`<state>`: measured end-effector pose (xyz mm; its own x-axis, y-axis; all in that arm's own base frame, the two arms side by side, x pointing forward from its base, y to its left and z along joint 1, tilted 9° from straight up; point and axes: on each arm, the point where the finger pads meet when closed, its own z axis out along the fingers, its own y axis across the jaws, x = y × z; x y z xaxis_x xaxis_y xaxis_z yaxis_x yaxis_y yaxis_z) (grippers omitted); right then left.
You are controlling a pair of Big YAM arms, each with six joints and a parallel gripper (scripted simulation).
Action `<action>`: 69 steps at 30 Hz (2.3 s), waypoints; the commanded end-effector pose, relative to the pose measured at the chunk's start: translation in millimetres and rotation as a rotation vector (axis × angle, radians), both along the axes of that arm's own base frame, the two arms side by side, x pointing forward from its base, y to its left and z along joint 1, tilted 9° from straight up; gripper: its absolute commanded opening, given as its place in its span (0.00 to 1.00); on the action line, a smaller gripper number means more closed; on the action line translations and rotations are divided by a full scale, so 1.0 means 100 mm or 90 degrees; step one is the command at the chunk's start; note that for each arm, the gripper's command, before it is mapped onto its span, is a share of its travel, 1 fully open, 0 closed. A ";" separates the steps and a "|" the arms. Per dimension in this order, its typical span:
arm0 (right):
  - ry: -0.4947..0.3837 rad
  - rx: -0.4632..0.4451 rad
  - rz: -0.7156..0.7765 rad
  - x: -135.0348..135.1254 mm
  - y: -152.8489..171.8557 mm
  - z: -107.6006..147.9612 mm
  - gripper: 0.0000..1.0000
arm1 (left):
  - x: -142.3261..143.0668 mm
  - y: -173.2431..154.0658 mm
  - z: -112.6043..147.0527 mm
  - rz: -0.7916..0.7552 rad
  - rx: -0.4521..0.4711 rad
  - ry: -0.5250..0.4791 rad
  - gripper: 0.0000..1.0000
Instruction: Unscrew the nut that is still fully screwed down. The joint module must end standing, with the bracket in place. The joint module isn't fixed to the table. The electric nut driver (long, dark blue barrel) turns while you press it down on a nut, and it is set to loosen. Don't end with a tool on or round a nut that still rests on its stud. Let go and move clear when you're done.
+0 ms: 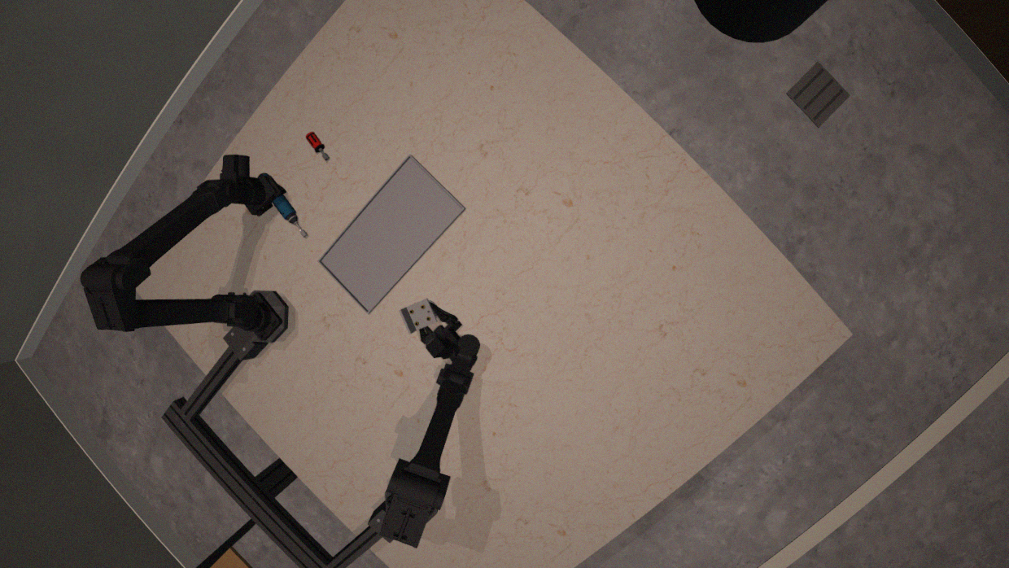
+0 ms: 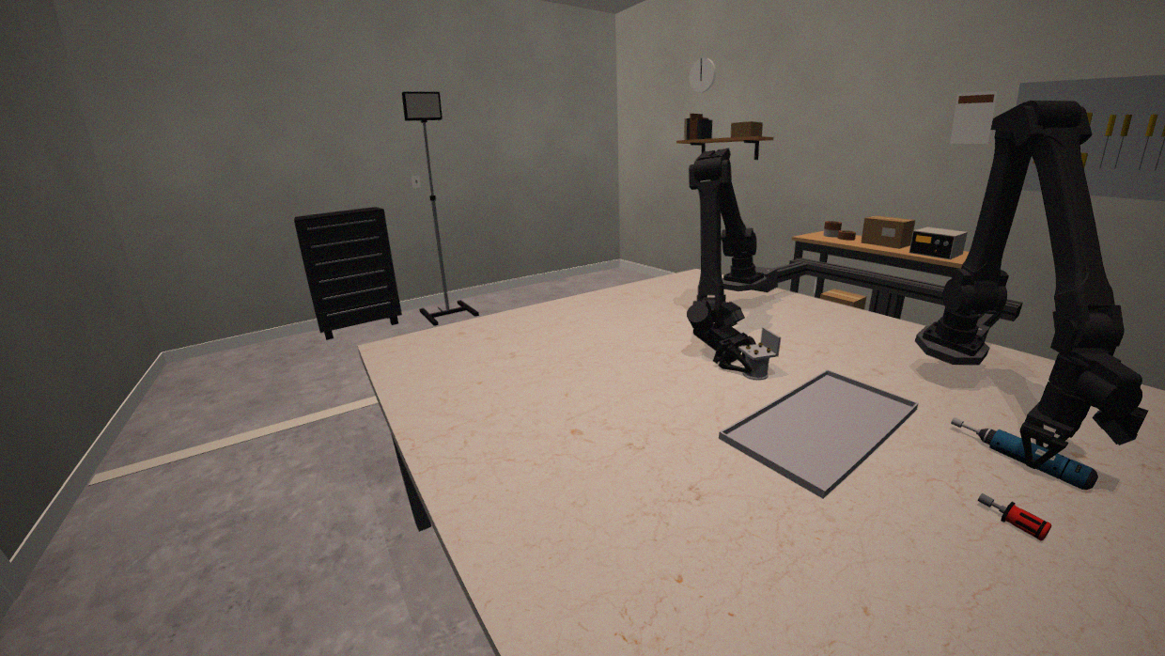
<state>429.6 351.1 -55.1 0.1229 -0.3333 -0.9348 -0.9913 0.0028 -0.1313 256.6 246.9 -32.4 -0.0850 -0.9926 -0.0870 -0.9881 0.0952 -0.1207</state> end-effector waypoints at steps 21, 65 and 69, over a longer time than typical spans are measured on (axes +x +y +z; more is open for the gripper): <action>-0.015 0.007 0.001 0.06 0.04 0.08 0.59 | 0.04 0.10 0.00 0.017 -0.001 0.001 0.65; -0.015 0.007 0.001 0.06 0.04 0.08 0.59 | -0.06 -0.01 -0.07 0.017 -0.012 0.012 0.65; -0.015 0.007 0.001 0.06 0.04 0.08 0.59 | -0.06 0.00 -0.07 0.017 -0.011 0.011 0.65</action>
